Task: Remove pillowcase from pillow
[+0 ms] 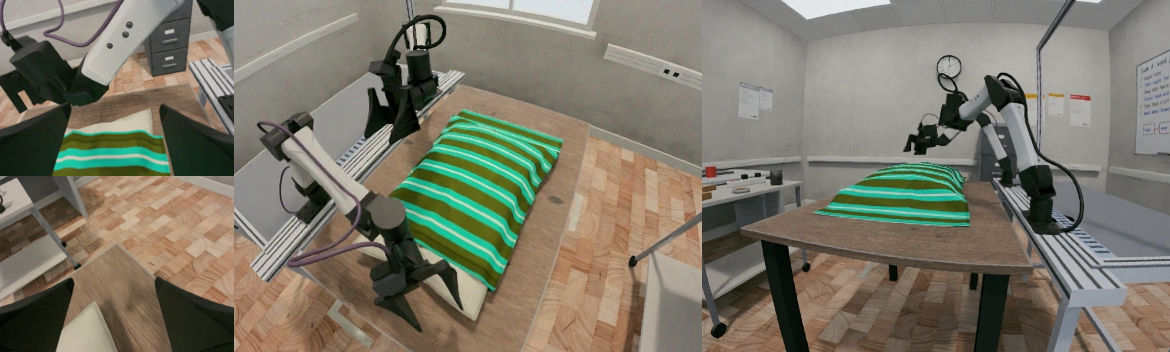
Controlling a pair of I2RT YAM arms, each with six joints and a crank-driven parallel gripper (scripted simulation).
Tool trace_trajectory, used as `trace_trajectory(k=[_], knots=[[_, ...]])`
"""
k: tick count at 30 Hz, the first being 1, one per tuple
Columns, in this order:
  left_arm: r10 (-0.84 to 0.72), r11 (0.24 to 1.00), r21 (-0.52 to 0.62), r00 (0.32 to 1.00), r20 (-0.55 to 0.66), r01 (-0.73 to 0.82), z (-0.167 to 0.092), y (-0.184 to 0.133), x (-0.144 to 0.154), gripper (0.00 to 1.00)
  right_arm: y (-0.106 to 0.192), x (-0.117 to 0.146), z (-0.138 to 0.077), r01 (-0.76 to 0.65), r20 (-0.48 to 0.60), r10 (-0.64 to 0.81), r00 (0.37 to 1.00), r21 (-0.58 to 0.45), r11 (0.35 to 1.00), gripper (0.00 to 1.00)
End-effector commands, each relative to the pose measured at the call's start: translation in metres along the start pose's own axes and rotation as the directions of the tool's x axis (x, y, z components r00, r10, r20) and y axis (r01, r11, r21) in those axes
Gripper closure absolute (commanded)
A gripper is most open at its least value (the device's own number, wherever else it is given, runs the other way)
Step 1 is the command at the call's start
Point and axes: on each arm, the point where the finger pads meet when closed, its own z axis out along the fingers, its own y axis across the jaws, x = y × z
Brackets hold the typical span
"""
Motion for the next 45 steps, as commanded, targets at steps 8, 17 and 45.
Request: trace_trajectory(k=[8,17,45], knots=[[0.014,1.0,-0.004,1.0,0.018,-0.014,0.0,0.001,-0.011,0.0,0.001,-0.008,0.001,-0.008,0.015,0.008,1.0,-0.001,1.0,0.0],[0.014,1.0,-0.004,1.0,0.018,-0.014,0.0,0.001,-0.011,0.0,0.001,-0.008,0.001,-0.008,0.015,0.008,1.0,-0.001,1.0,0.0],[0.014,1.0,-0.004,1.0,0.018,-0.014,0.0,0.001,-0.011,0.0,0.017,-0.127,-0.013,-0.029,0.063,0.03,0.998,-0.012,0.999,0.0]])
